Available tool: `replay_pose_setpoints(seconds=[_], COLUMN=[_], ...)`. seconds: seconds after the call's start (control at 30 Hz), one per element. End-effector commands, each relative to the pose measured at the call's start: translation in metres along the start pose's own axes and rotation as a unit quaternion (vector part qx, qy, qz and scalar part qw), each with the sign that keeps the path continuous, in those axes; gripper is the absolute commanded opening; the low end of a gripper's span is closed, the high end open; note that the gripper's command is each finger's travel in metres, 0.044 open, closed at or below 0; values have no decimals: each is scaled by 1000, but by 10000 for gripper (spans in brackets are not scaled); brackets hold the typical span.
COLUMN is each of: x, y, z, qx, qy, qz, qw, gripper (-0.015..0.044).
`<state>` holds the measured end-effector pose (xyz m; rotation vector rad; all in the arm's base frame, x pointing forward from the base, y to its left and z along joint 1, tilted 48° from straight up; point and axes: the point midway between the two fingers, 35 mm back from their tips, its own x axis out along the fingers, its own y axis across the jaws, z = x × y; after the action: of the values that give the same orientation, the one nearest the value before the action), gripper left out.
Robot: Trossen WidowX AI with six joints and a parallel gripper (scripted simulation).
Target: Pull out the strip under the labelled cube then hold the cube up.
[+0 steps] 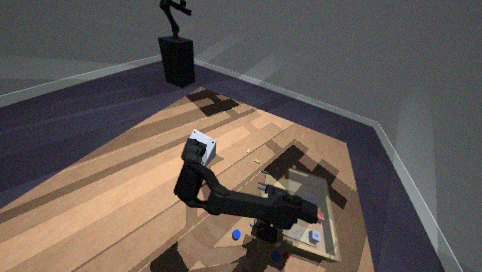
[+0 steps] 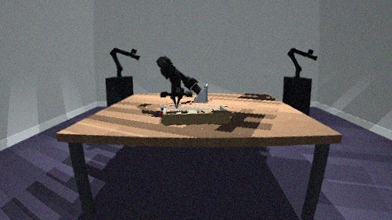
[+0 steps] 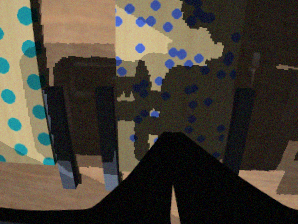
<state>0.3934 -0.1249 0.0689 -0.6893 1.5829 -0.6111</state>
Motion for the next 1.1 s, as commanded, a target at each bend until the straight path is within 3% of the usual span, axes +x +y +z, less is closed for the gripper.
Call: replay_pose_setpoints(seconds=[0.0,1.07], x=[6,17], y=[-1,-2], z=[-1,-3], qx=[-2,-2], qy=[-1,0], qz=[-2,-3], qw=[1000,1000], gripper=[0,0])
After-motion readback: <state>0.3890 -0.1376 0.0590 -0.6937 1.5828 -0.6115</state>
